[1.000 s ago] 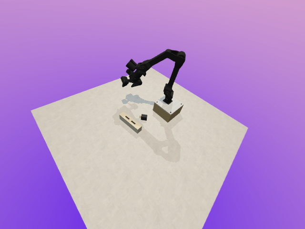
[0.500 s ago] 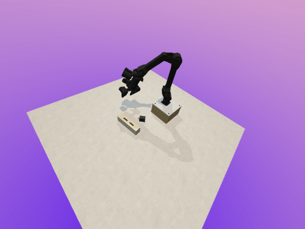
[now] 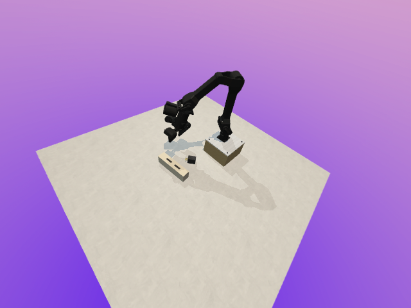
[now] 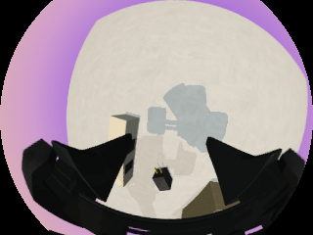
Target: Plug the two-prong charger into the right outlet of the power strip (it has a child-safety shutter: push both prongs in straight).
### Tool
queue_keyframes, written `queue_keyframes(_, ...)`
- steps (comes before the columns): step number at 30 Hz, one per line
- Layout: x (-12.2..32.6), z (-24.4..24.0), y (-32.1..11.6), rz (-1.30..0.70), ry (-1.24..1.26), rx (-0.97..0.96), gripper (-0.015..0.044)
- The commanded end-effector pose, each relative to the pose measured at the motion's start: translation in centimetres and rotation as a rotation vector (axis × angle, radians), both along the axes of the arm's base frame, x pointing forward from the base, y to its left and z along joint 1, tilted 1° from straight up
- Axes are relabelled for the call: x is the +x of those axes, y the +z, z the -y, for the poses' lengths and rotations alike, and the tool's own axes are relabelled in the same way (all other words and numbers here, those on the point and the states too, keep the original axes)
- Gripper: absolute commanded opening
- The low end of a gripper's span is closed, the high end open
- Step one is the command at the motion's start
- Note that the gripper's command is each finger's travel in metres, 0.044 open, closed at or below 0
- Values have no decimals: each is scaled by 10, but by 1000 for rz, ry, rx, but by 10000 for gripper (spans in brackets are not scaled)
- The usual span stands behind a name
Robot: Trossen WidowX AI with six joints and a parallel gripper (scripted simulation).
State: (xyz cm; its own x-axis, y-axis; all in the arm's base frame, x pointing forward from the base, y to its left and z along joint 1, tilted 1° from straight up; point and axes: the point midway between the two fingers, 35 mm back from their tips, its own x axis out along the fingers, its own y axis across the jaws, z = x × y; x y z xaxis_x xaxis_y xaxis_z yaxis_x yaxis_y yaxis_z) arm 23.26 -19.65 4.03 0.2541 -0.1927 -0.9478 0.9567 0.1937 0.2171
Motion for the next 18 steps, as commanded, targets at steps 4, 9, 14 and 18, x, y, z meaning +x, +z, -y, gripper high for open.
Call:
queue_keyframes(4, 6, -29, -9, -56, 98, 47, 440)
queue_keyframes(9, 9, -48, -15, -95, 164, 74, 440)
queue_keyframes(14, 10, -68, -19, -136, 229, 99, 440)
queue_keyframes(18, 9, -83, -23, -169, 279, 116, 440)
